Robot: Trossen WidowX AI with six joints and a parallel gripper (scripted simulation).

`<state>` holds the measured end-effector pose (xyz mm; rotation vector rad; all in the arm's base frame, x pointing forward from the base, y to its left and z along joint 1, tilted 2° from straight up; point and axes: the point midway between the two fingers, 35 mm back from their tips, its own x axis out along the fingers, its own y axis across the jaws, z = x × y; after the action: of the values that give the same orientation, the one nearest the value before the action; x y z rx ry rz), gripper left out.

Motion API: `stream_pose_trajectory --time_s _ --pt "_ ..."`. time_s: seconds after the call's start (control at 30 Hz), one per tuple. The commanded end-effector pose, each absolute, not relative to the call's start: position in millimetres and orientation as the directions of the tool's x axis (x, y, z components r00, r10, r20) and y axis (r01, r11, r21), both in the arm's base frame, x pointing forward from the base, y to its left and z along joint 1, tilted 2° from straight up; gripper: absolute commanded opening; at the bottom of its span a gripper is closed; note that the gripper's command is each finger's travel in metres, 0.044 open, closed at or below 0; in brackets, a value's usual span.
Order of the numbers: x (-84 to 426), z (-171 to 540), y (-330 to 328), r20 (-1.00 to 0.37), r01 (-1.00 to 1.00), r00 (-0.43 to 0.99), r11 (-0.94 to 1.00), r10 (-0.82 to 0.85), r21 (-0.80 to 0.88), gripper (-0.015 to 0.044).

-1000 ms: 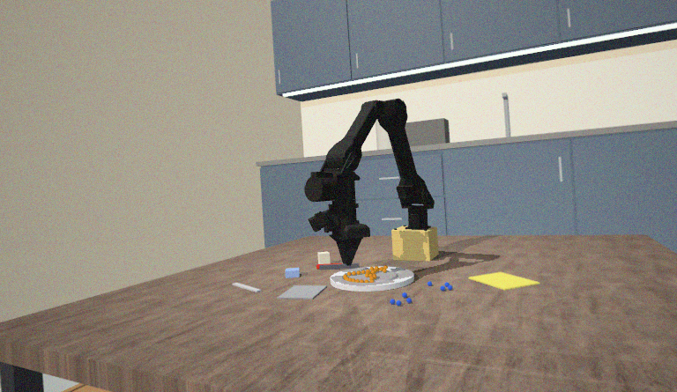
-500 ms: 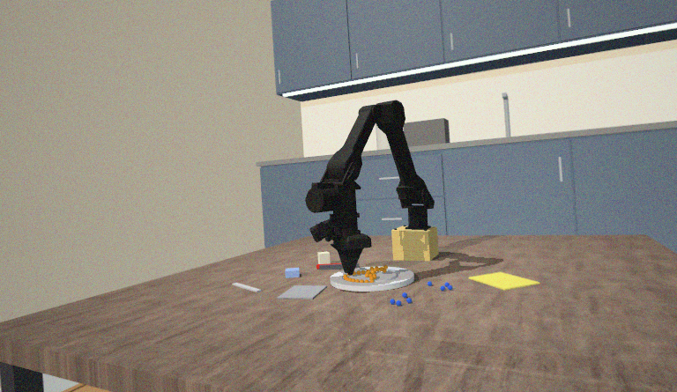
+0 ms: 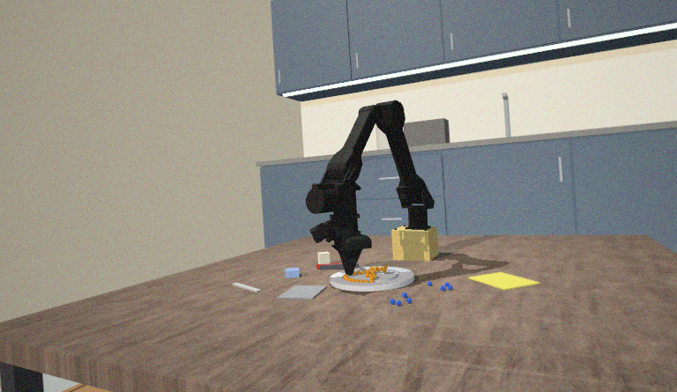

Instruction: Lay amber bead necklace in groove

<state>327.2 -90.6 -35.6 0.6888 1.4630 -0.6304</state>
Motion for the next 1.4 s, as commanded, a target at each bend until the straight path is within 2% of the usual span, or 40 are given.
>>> stream_pose_trajectory --time_s 0.0,1.37 --pt "327.4 -35.3 -90.7 -0.999 0.748 0.020 0.663 0.031 0.036 0.0000" --pt "322.3 -30.0 -102.3 -0.999 0.750 0.015 0.661 0.033 0.033 0.0000"
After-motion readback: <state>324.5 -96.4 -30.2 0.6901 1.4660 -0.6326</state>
